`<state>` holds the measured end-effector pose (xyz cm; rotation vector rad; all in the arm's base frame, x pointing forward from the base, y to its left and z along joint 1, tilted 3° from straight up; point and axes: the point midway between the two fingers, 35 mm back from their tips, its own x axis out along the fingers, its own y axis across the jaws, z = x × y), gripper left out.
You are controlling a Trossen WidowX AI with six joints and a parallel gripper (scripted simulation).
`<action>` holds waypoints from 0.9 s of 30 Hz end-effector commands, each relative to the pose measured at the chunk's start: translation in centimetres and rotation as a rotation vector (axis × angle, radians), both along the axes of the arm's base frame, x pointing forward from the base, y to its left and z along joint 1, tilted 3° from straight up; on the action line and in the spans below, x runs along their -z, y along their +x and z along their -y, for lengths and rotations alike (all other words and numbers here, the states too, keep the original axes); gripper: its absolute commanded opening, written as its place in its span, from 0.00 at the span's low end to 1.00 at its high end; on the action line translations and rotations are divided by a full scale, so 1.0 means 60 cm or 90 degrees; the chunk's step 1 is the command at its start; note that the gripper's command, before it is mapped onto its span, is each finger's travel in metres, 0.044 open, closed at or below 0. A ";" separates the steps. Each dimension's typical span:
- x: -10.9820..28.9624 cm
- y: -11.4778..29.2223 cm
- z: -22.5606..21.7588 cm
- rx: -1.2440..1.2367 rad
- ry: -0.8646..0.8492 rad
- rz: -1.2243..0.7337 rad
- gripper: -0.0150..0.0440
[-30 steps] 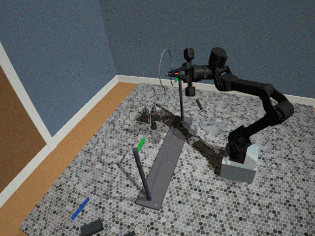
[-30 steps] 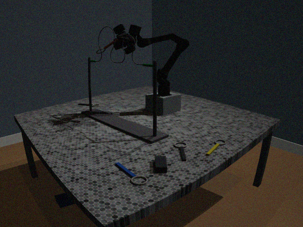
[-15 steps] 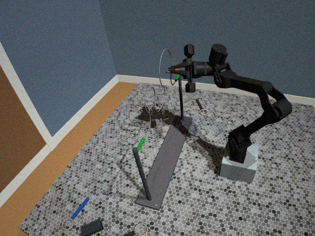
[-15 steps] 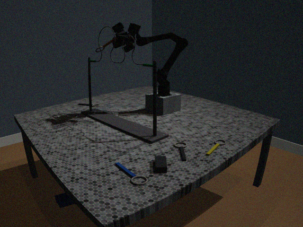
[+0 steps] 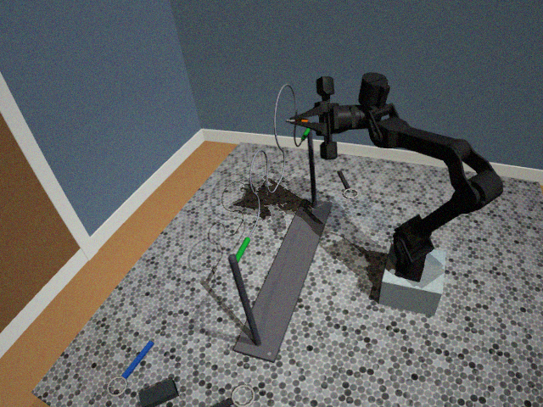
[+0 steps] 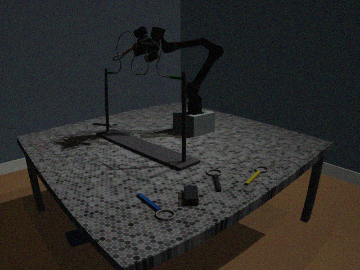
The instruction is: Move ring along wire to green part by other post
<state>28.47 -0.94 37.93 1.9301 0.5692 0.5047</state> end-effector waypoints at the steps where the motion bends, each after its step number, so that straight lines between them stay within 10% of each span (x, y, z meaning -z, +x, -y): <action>1: -0.006 -0.002 -0.002 -0.003 -0.023 0.011 0.00; 27: 0.001 -0.002 -0.006 -0.002 -0.100 0.022 0.00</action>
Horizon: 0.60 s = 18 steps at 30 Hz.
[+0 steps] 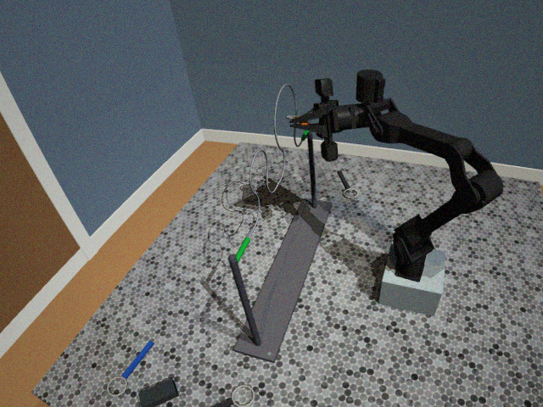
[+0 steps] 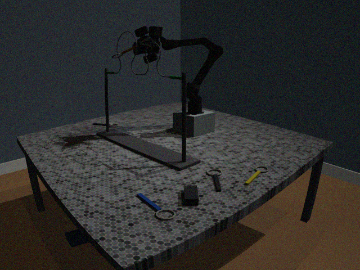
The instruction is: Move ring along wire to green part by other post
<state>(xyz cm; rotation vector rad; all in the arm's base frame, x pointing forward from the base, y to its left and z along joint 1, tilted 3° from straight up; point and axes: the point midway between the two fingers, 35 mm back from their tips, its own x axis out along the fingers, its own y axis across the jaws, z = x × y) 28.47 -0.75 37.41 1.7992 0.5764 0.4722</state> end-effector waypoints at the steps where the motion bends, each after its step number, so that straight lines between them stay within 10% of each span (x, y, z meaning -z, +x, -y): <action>1: -0.007 -0.002 -0.003 -0.003 -0.019 0.011 0.00; 18: -0.001 -0.002 -0.004 -0.003 -0.072 0.019 0.00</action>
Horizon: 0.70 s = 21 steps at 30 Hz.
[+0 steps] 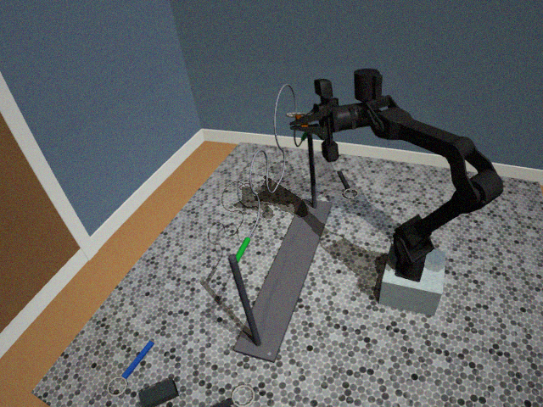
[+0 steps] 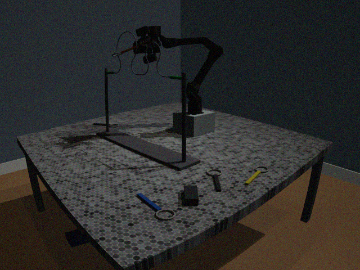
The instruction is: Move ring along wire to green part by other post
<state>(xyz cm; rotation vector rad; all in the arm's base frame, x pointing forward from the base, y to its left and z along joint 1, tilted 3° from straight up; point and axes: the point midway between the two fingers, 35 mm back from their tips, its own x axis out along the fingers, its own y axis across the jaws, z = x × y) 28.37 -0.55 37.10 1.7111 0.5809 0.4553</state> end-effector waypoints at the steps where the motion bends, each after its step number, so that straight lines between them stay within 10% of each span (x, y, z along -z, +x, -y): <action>1: -0.006 -0.001 -0.001 -0.001 -0.020 0.010 0.00; 21: 0.000 -0.001 -0.002 0.000 -0.072 0.018 0.00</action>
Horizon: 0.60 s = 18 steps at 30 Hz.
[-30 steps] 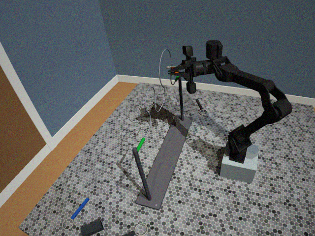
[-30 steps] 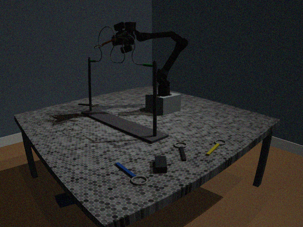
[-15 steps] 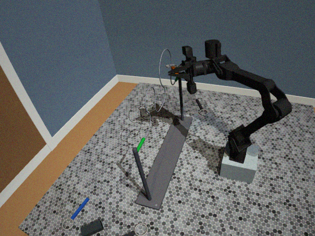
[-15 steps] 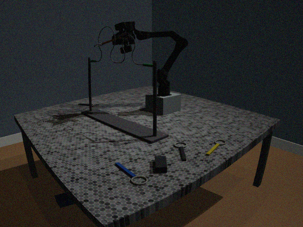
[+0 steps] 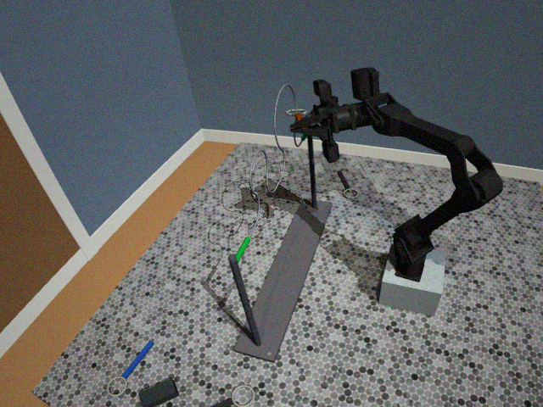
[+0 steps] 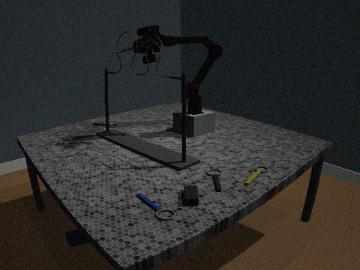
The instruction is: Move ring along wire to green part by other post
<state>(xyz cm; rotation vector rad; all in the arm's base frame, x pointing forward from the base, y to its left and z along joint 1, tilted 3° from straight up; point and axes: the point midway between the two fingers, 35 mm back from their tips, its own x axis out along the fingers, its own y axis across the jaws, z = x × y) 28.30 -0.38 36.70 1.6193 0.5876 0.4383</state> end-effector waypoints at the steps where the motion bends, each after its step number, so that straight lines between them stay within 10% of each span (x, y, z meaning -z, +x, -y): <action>1: -0.006 0.000 0.000 0.003 -0.017 0.009 0.00; 18: -0.001 0.000 0.000 0.004 -0.061 0.016 0.00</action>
